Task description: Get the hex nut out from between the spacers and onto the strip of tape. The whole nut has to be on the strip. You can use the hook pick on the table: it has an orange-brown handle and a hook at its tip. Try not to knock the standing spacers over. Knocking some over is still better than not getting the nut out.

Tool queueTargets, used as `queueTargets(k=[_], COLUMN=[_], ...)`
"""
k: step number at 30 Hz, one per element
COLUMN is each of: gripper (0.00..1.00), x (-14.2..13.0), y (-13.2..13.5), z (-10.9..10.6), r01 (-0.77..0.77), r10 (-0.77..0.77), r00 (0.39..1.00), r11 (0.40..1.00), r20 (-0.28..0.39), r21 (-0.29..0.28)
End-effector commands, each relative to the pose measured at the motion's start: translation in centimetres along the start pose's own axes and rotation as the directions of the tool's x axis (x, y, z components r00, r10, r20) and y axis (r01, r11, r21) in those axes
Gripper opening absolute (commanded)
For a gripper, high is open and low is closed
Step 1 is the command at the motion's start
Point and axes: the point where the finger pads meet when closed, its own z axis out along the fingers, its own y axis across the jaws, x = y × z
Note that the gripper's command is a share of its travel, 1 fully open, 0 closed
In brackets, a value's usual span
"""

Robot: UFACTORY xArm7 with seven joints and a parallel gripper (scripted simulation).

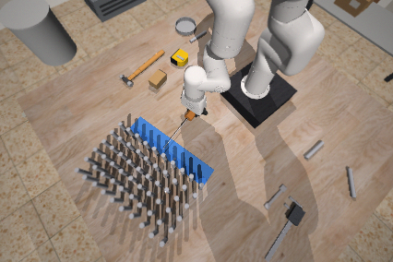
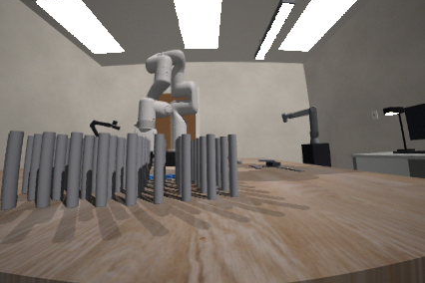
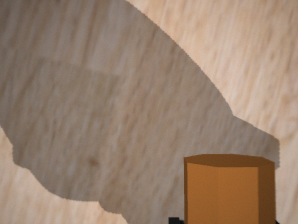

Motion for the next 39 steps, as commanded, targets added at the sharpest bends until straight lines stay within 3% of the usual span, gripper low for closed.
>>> queueTargets(k=[1,13,14,39], gripper=[0.00,0.00,0.65,0.65], x=[-0.11,-0.11,-0.11,-0.11], y=[-0.07,-0.07,-0.07,-0.07], z=[-0.02,-0.02,-0.02,-0.02], r01=[0.000,0.000,0.000,0.000], r10=[0.000,0.000,0.000,0.000], r00=[1.000,1.000,1.000,1.000], r11=[1.000,1.000,1.000,1.000], r20=[0.004,0.004,0.004,0.004], r21=[0.001,0.001,0.001,0.001])
